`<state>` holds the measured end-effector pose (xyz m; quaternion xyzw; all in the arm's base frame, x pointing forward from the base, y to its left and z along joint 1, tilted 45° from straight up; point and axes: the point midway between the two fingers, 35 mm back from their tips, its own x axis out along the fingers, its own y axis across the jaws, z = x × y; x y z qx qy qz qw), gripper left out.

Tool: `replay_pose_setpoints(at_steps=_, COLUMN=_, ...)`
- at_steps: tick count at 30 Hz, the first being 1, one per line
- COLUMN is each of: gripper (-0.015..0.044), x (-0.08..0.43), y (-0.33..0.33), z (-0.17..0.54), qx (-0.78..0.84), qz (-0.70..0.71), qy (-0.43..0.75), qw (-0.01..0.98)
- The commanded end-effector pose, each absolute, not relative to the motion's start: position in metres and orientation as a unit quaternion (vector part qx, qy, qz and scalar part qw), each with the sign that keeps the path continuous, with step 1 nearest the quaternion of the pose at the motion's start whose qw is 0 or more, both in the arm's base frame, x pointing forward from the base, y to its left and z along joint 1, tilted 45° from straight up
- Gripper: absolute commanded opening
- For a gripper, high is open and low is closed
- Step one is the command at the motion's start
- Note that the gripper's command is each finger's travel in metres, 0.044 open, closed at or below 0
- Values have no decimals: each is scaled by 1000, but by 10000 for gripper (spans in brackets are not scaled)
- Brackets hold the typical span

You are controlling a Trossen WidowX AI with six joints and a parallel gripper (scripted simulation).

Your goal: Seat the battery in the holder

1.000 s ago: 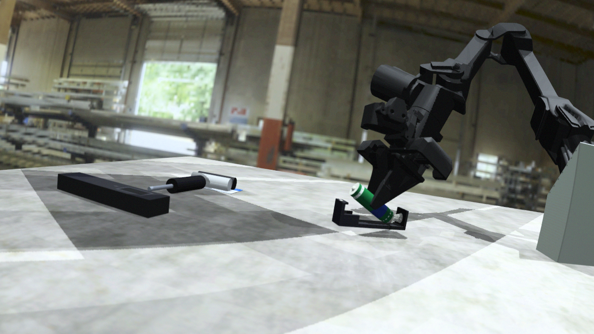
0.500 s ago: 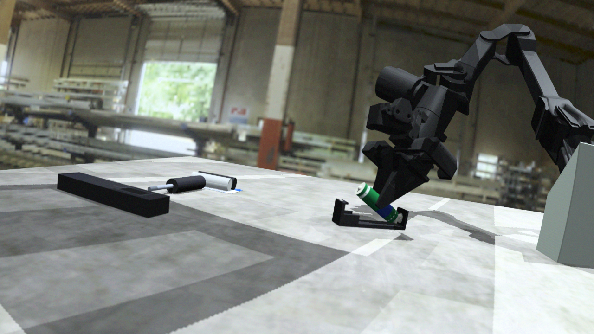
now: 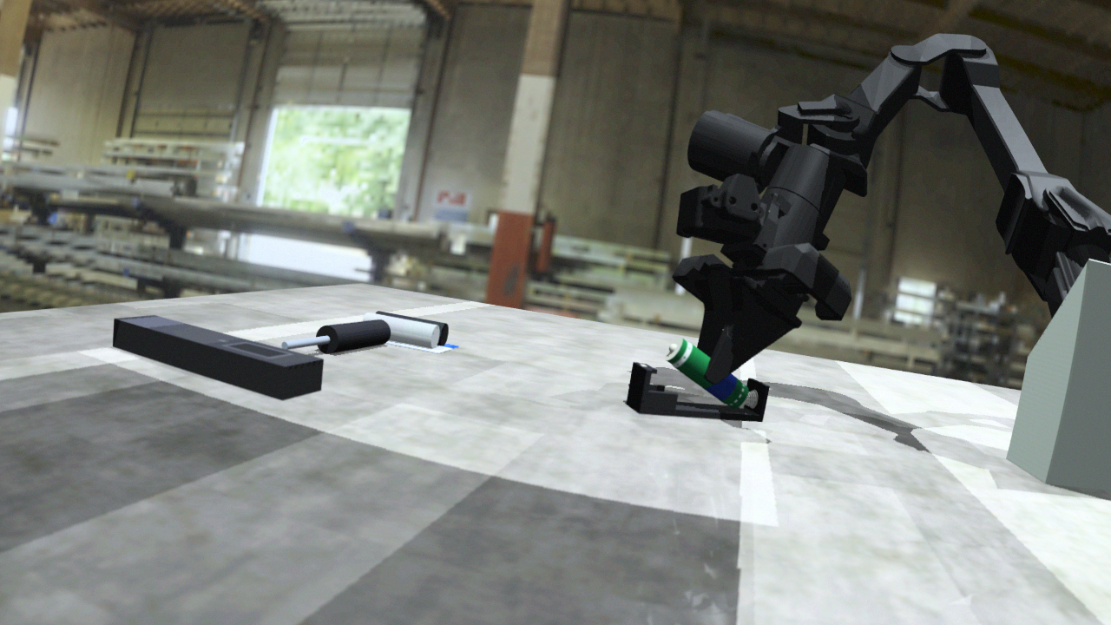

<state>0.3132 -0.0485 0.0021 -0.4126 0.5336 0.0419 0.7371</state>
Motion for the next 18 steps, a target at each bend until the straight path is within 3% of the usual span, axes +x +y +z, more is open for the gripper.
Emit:
replay_pose_setpoints(at_steps=1, gripper=63, x=311, y=-51, z=-3, qx=-409, qz=35, qy=552, qw=726)
replay_pose_setpoints(at_steps=18, gripper=63, x=315, y=-52, z=-7, qx=-397, qz=17, qy=592, qw=701)
